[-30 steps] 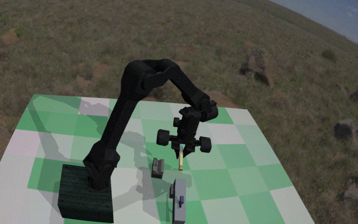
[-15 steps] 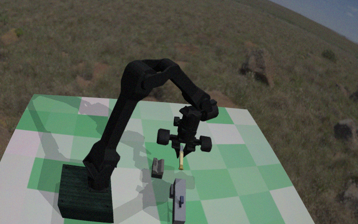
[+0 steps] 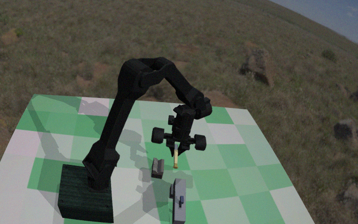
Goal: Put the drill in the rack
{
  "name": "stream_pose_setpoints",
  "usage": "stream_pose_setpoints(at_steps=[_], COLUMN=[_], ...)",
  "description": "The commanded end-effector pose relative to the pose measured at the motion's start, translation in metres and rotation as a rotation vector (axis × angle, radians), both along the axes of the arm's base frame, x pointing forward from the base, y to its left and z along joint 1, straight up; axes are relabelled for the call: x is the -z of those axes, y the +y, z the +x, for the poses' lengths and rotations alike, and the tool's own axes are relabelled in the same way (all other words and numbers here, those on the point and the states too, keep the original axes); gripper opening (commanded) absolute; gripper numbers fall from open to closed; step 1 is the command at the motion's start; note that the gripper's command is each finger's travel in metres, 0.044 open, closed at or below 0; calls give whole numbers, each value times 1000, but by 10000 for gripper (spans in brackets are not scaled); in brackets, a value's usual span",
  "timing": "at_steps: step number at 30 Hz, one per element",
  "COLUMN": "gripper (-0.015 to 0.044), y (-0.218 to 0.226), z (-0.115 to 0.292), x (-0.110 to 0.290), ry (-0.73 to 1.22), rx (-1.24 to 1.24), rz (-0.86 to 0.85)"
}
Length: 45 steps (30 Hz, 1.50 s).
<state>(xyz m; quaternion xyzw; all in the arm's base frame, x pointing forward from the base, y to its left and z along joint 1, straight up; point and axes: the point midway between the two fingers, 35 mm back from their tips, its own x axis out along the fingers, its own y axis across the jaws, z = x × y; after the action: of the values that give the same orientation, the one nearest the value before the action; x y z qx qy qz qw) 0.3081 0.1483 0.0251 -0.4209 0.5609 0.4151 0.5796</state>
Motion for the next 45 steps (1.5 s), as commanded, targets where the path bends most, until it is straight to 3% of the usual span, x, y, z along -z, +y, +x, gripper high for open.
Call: stream_pose_setpoints(at_steps=[1, 26, 45], gripper=[0, 0, 0], y=[4, 29, 29], z=[-6, -47, -46], x=[1, 6, 35], ry=[-2, 2, 2], rx=[3, 3, 3], rz=[4, 6, 6])
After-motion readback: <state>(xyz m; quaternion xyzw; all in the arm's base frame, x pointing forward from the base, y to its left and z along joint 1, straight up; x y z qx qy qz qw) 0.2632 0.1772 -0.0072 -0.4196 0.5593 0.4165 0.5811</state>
